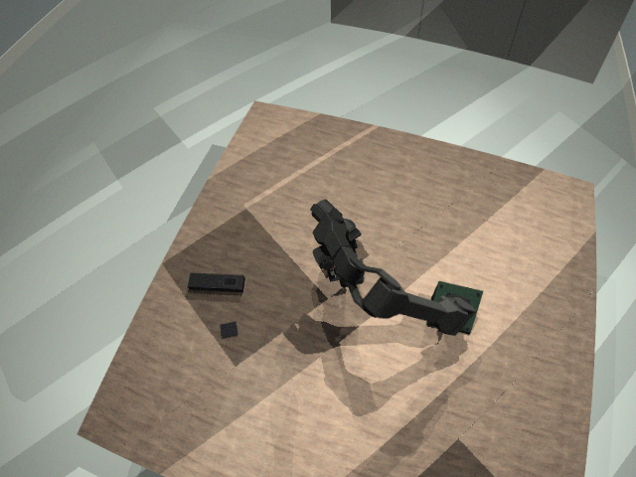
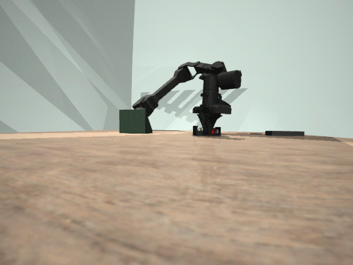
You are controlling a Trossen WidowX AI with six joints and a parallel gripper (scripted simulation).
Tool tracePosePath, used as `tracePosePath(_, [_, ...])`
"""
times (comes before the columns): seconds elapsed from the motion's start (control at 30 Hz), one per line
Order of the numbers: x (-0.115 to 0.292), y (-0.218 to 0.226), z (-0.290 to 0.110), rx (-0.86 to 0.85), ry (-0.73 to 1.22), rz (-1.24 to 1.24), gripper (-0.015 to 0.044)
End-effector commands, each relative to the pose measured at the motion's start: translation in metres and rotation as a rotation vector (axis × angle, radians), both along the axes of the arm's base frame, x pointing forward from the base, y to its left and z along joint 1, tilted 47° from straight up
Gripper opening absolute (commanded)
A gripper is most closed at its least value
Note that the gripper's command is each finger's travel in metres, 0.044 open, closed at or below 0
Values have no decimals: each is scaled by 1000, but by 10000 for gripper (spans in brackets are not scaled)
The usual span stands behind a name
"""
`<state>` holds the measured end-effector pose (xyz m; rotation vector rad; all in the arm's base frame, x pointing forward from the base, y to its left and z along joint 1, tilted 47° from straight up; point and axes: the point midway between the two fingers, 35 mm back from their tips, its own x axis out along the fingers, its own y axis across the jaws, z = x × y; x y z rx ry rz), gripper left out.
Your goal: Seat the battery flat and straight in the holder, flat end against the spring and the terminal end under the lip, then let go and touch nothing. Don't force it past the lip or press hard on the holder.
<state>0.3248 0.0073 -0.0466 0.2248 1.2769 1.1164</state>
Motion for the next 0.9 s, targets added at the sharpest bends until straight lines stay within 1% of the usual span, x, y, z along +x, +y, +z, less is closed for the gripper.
tracePosePath(0.0, [-2, 0, 0, 11, -12, -3, 85])
tracePosePath(0.37, [-11, -4, -4, 12, -15, -9, 85])
tracePosePath(0.87, [-11, -4, -4, 11, -15, -11, 85])
